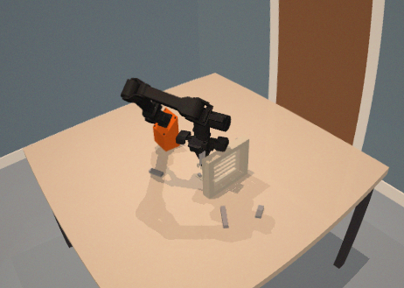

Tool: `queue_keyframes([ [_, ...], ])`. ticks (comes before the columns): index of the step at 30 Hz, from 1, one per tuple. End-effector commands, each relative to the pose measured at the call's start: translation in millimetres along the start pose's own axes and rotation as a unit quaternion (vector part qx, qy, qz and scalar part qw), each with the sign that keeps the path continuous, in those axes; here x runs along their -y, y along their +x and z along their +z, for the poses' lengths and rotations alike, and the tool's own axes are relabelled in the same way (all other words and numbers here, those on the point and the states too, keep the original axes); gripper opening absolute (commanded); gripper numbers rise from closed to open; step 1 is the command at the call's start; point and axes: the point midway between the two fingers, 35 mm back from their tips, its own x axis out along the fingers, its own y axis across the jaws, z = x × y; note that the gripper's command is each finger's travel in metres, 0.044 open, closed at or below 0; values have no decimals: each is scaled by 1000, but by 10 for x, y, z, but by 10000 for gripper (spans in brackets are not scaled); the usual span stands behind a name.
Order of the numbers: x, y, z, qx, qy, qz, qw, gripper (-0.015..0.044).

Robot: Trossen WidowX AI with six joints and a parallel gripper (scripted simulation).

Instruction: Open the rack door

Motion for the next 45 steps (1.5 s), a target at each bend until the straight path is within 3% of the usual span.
queue_keyframes([
  [1,1,11,-9,-2,82,0,997,23],
  [14,1,11,-9,-1,388,-1,922,23],
  [24,1,11,-9,-1,402,-1,915,23],
  [34,1,11,-9,-1,402,-1,915,285],
  [37,1,11,-9,-1,387,-1,922,295],
  [45,1,11,-9,-2,203,-1,979,295],
])
